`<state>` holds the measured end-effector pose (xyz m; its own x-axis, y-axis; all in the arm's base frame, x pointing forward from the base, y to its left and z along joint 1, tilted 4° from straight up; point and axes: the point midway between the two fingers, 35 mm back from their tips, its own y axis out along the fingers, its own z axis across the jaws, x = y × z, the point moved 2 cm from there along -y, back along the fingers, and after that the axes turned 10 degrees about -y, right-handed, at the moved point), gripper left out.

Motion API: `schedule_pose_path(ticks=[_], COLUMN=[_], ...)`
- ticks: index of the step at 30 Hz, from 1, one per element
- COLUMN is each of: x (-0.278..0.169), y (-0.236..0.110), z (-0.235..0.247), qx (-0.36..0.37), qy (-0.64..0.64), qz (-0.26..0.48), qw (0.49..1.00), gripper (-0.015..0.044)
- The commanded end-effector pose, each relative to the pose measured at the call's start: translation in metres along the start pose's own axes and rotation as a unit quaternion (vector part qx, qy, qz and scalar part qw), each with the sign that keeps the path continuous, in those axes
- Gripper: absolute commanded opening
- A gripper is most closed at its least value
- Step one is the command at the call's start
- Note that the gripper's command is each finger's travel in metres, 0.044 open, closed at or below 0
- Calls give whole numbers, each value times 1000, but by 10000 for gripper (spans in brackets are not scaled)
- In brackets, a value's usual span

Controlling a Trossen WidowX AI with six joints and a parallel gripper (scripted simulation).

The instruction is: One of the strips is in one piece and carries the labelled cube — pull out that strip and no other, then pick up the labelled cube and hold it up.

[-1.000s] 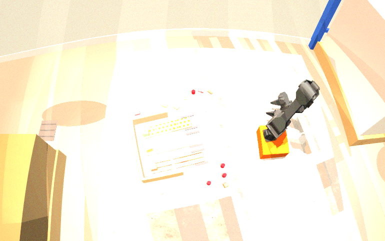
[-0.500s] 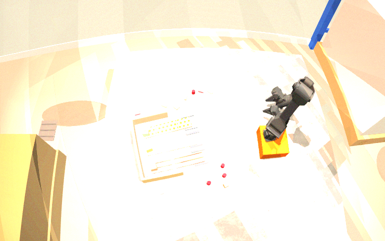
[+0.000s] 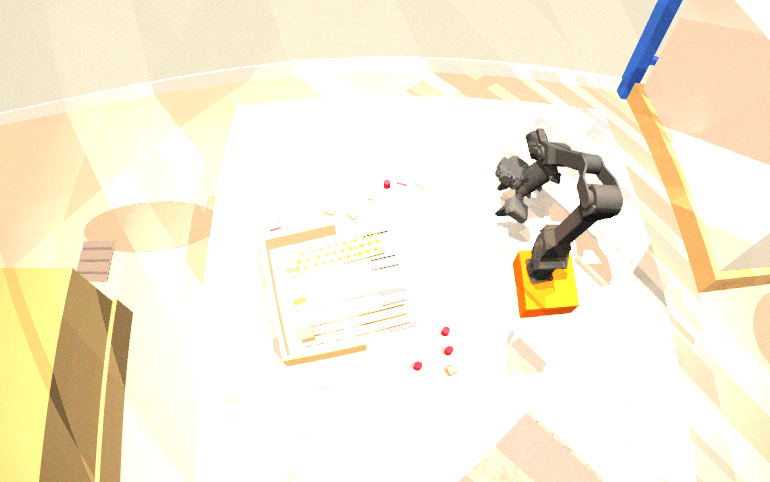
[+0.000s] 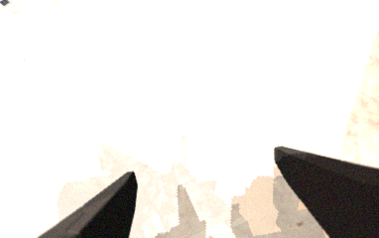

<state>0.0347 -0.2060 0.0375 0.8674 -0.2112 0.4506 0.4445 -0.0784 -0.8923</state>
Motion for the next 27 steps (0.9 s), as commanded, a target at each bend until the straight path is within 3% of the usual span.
schedule_pose_path(ticks=[1,8,15,27], x=[43,113,181,252], y=[9,22,25,-4], z=[2,27,81,218], qx=[-22,-52,-62,20], qy=[-37,-84,-115,-117], qz=[14,-7,-74,-233], qw=[999,995,989,965], gripper=[400,400,400,400])
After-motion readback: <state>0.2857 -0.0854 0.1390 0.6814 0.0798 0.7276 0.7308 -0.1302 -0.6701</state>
